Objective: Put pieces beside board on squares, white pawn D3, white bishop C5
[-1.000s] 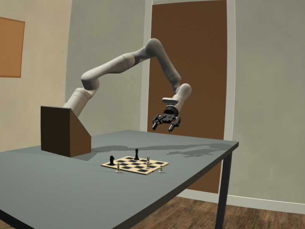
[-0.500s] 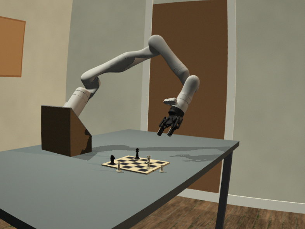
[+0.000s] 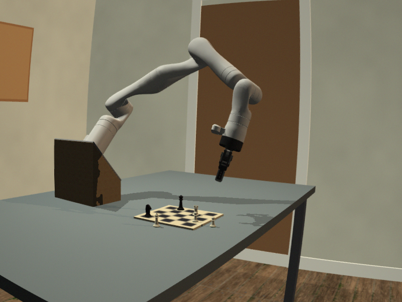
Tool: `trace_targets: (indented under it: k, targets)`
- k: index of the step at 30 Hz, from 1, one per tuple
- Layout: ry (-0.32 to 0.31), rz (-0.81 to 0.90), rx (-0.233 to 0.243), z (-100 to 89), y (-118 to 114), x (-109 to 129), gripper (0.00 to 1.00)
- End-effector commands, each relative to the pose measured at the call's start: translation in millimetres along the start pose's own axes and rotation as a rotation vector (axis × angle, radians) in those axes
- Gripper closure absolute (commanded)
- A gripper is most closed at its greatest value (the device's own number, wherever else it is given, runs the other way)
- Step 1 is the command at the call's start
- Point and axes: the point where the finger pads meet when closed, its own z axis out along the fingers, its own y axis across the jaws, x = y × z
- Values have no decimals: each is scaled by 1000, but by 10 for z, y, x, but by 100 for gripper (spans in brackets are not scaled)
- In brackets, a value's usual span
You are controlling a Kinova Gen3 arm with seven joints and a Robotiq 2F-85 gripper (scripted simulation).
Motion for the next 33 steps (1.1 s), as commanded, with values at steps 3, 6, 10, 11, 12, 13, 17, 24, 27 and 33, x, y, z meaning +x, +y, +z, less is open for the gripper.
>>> trace_targets:
  k: [3,6,10,11,12,13,17,24,27,33]
  targets:
    - [-4,34,-18,27,-164,49,0]
    - [-4,34,-18,27,-164,49,0]
    - [-40,97,-48,17,-327,47,0]
    - [-40,97,-48,17,-327,47,0]
    - [-40,97,-48,17,-327,47,0]
    - [-40,97,-48,17,-327,47,0]
    - [-40,97,-48,17,-327,47,0]
    - [-75,156,-75,5,-484,50,0]
    - [-75,156,-75,5,-484,50,0]
    - [-106,209,-99,-7,-630,56,0]
